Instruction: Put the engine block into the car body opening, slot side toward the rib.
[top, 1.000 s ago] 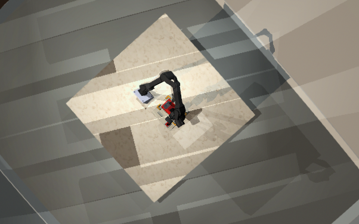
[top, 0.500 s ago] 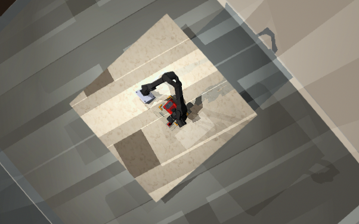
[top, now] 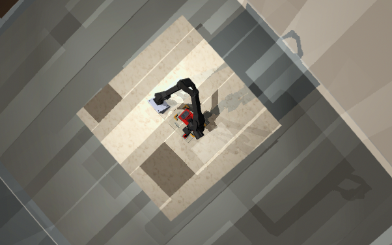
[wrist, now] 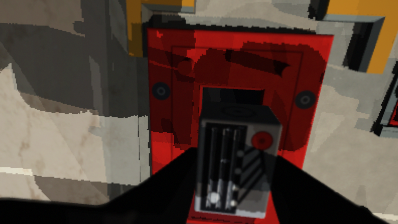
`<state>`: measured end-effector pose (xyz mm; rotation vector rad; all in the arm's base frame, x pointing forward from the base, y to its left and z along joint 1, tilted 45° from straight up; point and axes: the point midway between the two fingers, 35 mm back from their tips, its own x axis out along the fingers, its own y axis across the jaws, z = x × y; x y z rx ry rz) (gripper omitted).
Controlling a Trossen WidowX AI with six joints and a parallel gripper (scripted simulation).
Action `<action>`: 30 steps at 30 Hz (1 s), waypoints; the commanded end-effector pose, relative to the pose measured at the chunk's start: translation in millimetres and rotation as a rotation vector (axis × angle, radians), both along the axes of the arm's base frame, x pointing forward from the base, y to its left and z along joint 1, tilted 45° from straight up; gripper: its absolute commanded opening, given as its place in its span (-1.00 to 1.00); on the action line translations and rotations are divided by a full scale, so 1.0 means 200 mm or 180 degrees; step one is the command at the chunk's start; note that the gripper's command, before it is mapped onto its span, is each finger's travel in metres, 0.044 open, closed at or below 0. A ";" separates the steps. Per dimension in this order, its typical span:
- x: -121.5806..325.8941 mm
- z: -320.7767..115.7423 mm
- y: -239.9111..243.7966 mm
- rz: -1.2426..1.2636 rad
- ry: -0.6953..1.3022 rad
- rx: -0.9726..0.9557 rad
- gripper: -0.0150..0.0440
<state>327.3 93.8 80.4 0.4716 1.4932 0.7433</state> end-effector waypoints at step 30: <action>0.00 -0.02 0.03 0.0016 -0.0024 0.0019 0.05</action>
